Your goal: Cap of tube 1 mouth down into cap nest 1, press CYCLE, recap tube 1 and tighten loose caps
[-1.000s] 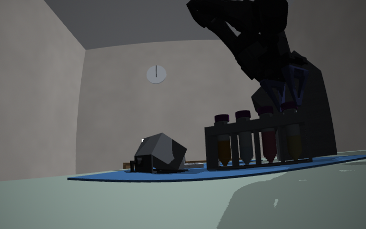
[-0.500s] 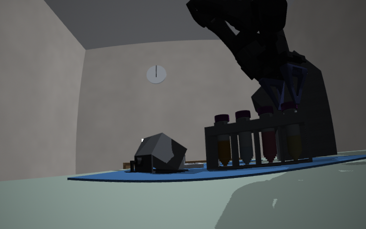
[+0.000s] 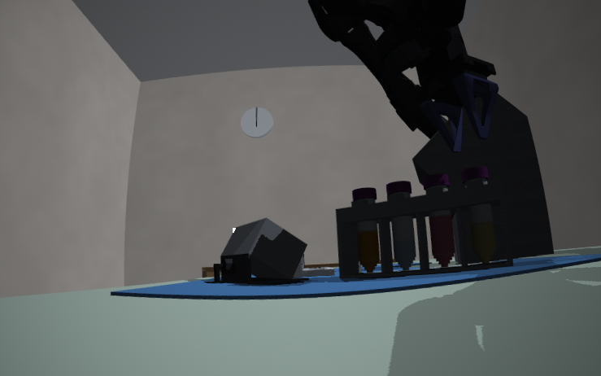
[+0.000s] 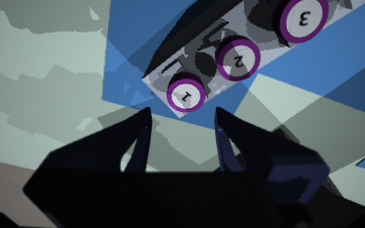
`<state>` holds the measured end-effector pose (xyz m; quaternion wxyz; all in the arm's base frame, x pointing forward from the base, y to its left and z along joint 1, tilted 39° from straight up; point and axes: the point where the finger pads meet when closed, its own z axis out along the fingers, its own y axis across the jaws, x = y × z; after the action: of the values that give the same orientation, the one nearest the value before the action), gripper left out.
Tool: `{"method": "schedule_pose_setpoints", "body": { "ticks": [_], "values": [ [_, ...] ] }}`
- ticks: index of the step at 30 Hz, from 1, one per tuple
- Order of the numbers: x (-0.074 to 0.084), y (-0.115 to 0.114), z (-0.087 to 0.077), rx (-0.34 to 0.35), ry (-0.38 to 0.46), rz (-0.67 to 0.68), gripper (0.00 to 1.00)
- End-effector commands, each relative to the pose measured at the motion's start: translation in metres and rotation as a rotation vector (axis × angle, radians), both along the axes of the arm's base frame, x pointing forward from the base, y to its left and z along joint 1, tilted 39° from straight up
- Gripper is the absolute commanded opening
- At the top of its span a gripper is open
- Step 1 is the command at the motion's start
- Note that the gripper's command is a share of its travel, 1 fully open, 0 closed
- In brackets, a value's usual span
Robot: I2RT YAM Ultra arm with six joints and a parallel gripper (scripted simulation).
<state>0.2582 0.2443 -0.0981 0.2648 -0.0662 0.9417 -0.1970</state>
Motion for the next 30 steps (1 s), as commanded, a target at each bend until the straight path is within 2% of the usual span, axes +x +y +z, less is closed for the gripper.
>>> {"method": "schedule_pose_setpoints", "body": {
  "ticks": [1, 6, 7, 8, 9, 10, 13, 14, 16, 18, 26, 30],
  "values": [
    [-0.004, 0.002, 0.003, -0.005, 0.002, 0.004, 0.49],
    [0.018, -0.023, 0.029, -0.219, 0.139, 0.322, 0.49],
    [0.018, -0.023, 0.029, -0.224, 0.142, 0.33, 0.49],
    [0.023, -0.027, 0.034, -0.265, 0.168, 0.389, 0.49],
    [0.023, -0.027, 0.034, -0.268, 0.17, 0.395, 0.49],
    [0.024, -0.029, 0.035, -0.305, 0.194, 0.448, 0.49],
    [0.024, -0.029, 0.035, -0.356, 0.226, 0.525, 0.49],
    [0.024, -0.029, 0.035, -0.398, 0.253, 0.588, 0.49],
    [0.024, -0.029, 0.035, -0.398, 0.253, 0.588, 0.49],
    [0.024, -0.029, 0.035, -0.487, 0.31, 0.721, 0.49],
    [0.023, -0.028, 0.035, -0.499, 0.318, 0.738, 0.49],
    [0.03, -0.031, 0.025, -0.499, 0.318, 0.738, 0.49]
  ]
}}
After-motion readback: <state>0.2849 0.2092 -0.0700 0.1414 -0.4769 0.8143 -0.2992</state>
